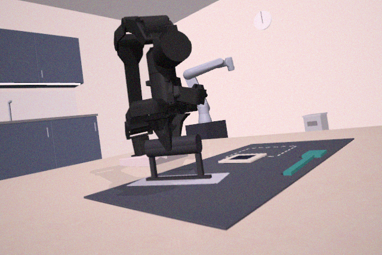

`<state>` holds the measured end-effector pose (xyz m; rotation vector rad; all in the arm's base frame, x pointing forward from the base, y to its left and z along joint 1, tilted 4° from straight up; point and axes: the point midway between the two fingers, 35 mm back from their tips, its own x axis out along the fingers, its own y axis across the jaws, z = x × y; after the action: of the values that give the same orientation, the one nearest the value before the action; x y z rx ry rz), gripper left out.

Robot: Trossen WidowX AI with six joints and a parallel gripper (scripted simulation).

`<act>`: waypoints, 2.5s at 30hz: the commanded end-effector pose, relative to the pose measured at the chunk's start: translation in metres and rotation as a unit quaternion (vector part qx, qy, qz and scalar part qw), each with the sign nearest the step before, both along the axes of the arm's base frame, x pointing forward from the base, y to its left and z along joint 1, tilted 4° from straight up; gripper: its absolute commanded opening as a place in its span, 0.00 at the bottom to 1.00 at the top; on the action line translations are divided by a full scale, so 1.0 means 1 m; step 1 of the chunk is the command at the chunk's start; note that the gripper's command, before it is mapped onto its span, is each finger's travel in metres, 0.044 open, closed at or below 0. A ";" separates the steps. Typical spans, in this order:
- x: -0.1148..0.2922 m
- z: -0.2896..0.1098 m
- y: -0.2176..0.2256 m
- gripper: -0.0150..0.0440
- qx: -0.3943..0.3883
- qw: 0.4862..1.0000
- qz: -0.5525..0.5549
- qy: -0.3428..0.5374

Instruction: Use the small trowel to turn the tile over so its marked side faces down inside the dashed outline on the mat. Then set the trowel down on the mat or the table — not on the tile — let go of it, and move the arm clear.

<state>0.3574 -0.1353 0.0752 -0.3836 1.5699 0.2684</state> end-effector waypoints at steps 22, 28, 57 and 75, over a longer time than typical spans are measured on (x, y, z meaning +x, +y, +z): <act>-0.001 -0.001 0.000 0.47 0.004 0.931 0.364 0.030; -0.001 -0.001 0.000 0.47 0.005 0.896 0.444 0.036; -0.001 -0.001 0.000 0.71 0.005 0.891 0.452 0.036; 0.001 0.044 0.002 0.71 0.004 0.907 0.419 0.034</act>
<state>0.3572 -0.1323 0.1196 -1.0702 1.3776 0.9738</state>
